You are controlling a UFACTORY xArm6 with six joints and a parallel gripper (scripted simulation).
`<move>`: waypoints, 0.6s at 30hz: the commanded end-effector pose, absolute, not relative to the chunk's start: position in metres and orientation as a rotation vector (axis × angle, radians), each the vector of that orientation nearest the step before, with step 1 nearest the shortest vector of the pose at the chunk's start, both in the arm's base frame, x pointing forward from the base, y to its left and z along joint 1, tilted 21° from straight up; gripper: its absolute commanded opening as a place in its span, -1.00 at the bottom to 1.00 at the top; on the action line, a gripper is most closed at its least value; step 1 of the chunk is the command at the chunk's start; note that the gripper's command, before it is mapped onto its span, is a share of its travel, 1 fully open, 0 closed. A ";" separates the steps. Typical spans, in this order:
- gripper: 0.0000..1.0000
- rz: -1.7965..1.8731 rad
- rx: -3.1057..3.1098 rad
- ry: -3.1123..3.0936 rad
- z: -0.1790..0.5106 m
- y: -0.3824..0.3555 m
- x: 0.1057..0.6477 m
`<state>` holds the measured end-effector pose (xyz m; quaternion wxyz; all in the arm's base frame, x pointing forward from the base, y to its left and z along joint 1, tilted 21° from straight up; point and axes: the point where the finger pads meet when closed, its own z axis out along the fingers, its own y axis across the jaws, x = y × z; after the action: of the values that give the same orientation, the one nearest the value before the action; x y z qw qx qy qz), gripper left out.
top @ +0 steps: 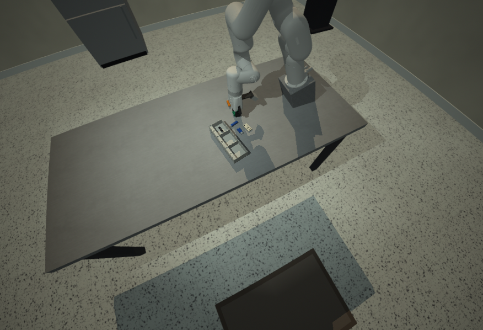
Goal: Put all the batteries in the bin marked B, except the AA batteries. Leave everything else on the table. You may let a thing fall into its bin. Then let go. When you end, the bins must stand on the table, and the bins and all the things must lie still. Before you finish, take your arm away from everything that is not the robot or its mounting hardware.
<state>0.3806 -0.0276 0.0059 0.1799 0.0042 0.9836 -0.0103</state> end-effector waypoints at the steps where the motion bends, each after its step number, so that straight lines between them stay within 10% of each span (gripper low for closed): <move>1: -0.16 -0.022 0.010 2.776 0.005 -0.028 0.382; 9: -0.16 -0.022 0.010 2.776 0.005 -0.028 0.382; 10: -1.00 -0.022 0.010 2.776 0.005 -0.028 0.382; 18: -1.00 -0.022 0.010 2.776 0.005 -0.028 0.382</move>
<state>0.3813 -0.0278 0.0043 0.1806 0.0036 0.9835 -0.0079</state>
